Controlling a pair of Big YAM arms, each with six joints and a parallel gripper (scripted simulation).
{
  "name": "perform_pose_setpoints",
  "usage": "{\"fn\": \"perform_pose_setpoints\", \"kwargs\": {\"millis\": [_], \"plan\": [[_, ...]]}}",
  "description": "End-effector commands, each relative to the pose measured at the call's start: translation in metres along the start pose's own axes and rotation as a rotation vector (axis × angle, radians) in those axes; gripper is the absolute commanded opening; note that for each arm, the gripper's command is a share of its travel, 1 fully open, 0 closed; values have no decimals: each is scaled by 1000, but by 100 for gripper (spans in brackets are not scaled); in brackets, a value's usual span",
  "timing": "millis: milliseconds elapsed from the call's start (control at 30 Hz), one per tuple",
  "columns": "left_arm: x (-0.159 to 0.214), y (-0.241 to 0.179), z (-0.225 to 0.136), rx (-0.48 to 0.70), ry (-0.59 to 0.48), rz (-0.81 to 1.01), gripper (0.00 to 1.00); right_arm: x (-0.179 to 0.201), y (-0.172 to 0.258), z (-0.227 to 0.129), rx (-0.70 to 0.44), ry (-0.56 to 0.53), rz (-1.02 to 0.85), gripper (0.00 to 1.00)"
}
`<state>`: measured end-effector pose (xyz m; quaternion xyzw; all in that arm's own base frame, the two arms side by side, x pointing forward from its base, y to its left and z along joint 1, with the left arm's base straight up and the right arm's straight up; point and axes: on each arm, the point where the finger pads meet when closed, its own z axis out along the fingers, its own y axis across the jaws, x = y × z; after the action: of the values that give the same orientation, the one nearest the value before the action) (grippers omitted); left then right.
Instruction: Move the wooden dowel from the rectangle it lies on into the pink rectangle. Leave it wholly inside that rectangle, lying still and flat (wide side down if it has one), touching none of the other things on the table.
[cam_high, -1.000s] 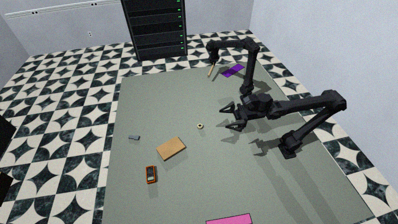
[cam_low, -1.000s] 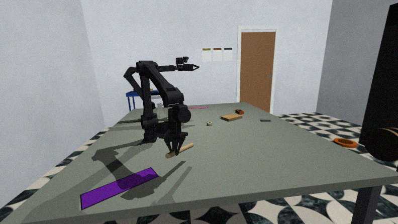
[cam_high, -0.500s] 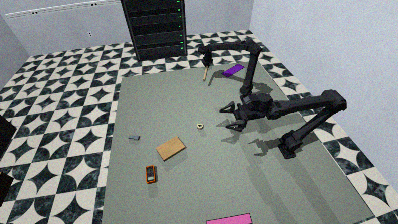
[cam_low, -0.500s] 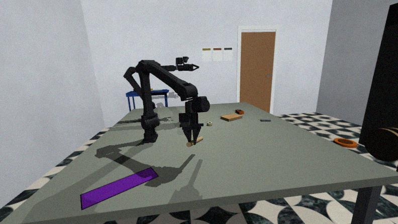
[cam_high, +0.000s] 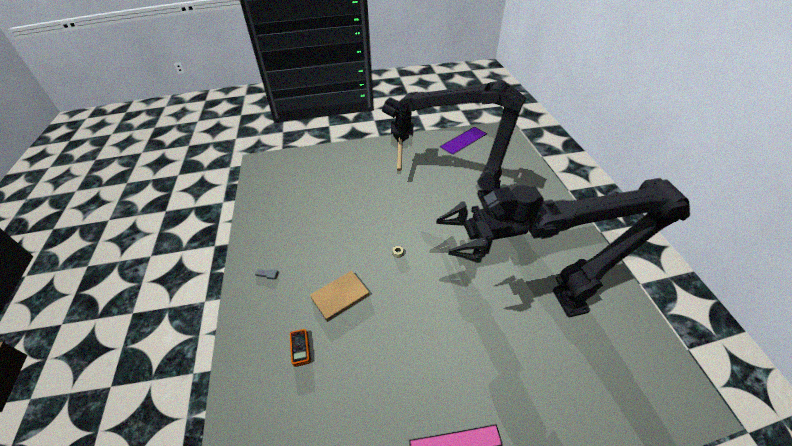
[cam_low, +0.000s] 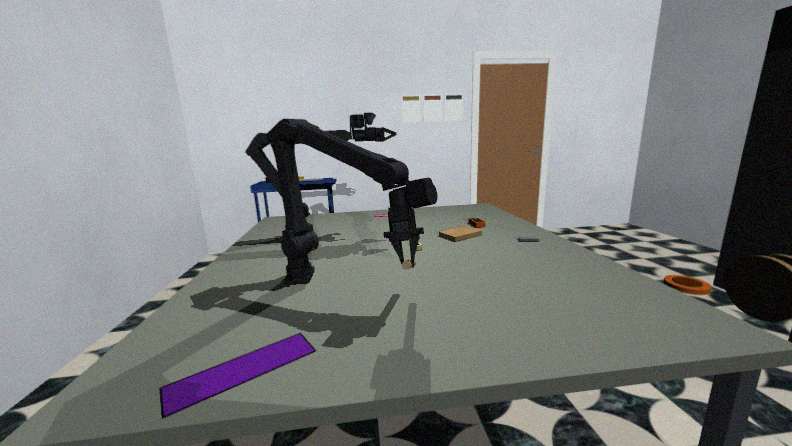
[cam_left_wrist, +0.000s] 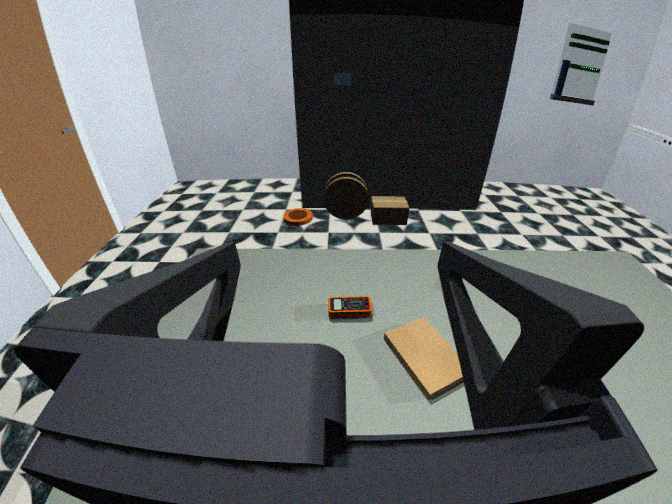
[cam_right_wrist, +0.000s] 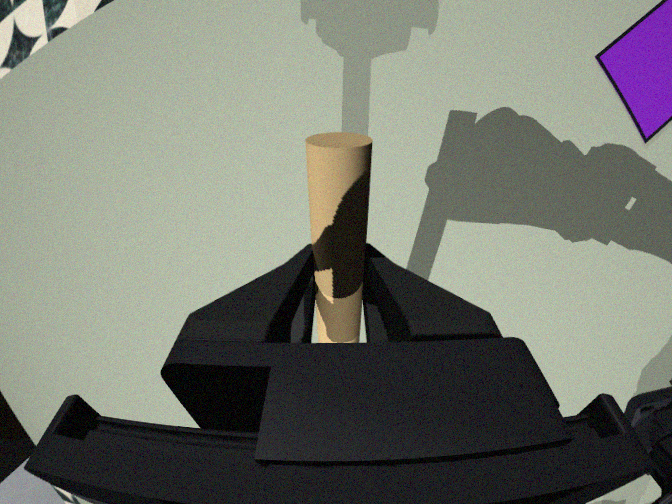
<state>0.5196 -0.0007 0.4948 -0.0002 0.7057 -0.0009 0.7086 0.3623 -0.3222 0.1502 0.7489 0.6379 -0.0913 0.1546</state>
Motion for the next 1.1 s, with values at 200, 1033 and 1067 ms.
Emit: {"fn": "perform_pose_setpoints", "kwargs": {"millis": [200, 1033, 1067], "plan": [[-22, -4, -6, 5, -37, -14, 100, 49, 31, -38, -104, -47, -69, 0], [-22, -4, -6, 5, -37, -14, 100, 183, 63, -105, -291, -84, -289, 0], [-22, -4, -6, 5, -37, -14, 100, 190, 60, -109, -301, -85, -299, 0]]}}
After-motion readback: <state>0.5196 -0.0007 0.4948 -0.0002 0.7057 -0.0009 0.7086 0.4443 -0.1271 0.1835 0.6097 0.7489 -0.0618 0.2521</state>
